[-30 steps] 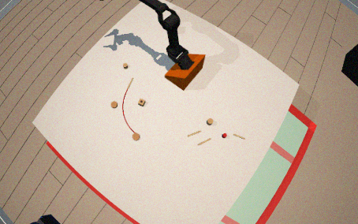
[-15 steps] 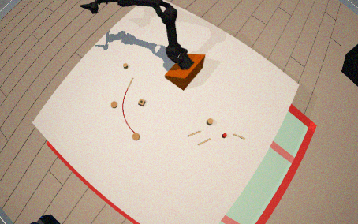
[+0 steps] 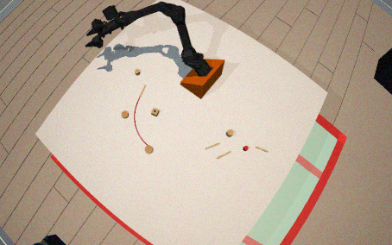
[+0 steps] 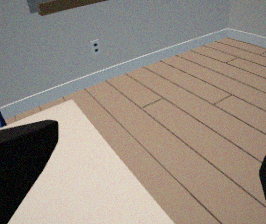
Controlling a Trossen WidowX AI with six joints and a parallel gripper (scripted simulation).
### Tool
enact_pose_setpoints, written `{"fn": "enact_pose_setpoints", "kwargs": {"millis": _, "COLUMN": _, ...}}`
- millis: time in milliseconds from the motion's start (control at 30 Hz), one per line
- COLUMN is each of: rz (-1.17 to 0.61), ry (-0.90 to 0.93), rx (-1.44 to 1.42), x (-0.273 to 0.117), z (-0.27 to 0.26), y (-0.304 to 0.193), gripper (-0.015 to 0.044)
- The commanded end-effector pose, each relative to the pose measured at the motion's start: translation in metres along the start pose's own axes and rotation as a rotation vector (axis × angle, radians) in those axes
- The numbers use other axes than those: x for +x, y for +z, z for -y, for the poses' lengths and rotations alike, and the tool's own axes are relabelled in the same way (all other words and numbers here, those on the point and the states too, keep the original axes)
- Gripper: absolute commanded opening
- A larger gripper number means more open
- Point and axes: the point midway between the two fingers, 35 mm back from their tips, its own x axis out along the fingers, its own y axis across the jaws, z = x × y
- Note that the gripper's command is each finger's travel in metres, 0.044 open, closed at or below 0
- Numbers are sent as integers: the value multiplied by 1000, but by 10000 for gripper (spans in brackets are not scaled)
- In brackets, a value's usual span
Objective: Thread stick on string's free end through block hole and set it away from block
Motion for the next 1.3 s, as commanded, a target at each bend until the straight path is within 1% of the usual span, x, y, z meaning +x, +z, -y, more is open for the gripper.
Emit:
{"fn": "enact_pose_setpoints", "kwargs": {"millis": 0, "rz": -108, "ry": 70, "rx": -3, "x": 18, "z": -36, "y": -36, "gripper": 440}}
{"fn": "enact_pose_setpoints", "kwargs": {"millis": 100, "rz": -199, "ry": 123, "rx": -25, "x": 27, "z": -65, "y": -65, "gripper": 440}}
{"fn": "enact_pose_setpoints", "kwargs": {"millis": 233, "rz": -368, "ry": 214, "rx": -101, "x": 34, "z": -114, "y": -116, "gripper": 440}}
{"fn": "enact_pose_setpoints", "kwargs": {"millis": 433, "rz": -606, "ry": 388, "rx": -291, "x": 21, "z": -191, "y": -188, "gripper": 440}}
{"fn": "enact_pose_setpoints", "kwargs": {"millis": 567, "rz": -753, "ry": 533, "rx": -481, "x": -5, "z": -242, "y": -232, "gripper": 440}}
{"fn": "enact_pose_setpoints", "kwargs": {"millis": 767, "rz": -918, "ry": 769, "rx": -841, "x": -61, "z": -301, "y": -284, "gripper": 440}}
{"fn": "enact_pose_setpoints", "kwargs": {"millis": 933, "rz": -1002, "ry": 1006, "rx": -1286, "x": -124, "z": -334, "y": -320, "gripper": 440}}
{"fn": "enact_pose_setpoints", "kwargs": {"millis": 1067, "rz": -1002, "ry": 1169, "rx": -1676, "x": -168, "z": -343, "y": -335, "gripper": 440}}
{"fn": "enact_pose_setpoints", "kwargs": {"millis": 1133, "rz": -996, "ry": 1193, "rx": -1744, "x": -175, "z": -344, "y": -337, "gripper": 440}}
{"fn": "enact_pose_setpoints", "kwargs": {"millis": 1267, "rz": -996, "ry": 1193, "rx": -1744, "x": -175, "z": -344, "y": -337, "gripper": 440}}
